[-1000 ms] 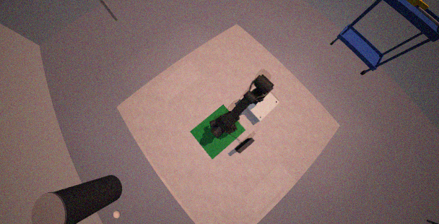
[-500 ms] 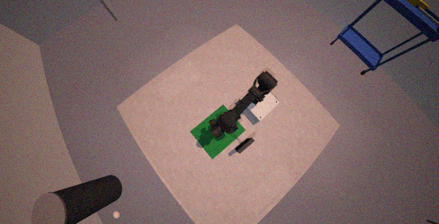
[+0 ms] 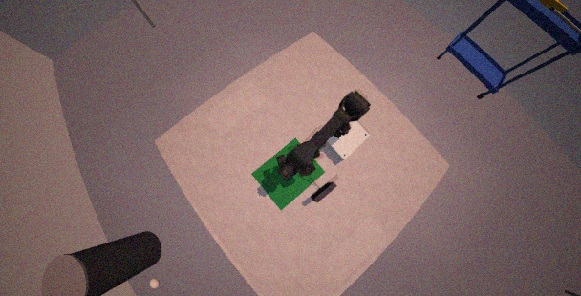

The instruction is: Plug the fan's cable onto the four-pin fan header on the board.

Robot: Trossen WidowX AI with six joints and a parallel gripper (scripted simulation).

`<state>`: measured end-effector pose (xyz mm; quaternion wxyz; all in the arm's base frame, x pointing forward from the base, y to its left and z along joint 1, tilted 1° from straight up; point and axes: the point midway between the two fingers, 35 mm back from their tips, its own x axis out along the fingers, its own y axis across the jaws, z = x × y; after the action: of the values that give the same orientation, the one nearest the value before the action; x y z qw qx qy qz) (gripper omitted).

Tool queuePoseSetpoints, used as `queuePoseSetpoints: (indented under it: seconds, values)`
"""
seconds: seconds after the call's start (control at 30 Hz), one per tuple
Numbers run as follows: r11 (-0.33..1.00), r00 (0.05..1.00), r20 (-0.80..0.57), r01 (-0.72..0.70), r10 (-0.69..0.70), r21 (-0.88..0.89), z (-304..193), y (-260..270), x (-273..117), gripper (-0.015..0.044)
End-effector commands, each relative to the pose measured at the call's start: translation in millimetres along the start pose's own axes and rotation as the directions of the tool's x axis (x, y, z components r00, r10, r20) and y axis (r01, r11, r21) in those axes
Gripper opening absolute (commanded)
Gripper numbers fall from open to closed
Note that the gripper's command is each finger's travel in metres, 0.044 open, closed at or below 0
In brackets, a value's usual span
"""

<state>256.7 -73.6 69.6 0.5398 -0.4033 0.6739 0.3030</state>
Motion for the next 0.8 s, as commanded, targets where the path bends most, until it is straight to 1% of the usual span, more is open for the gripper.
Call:
queuePoseSetpoints:
  seconds: [0.0,0.27,0.57,0.63,0.77]
  values:
    - [0.993,0.999,0.036,-0.008,0.003,0.119,-3.9,-0.8,-2.0,0.0]
    - [0.928,0.993,0.117,-0.055,0.013,0.368,-9.7,-1.1,-0.9,0.0]
    - [0.78,0.978,0.206,-0.137,0.011,0.61,-16.2,-2.0,-0.9,0.0]
    - [0.753,0.976,0.219,-0.151,0.009,0.64,-17.1,-2.1,-1.0,0.0]
    - [0.75,0.975,0.221,-0.153,0.009,0.644,-17.2,-2.2,-1.0,0.0]
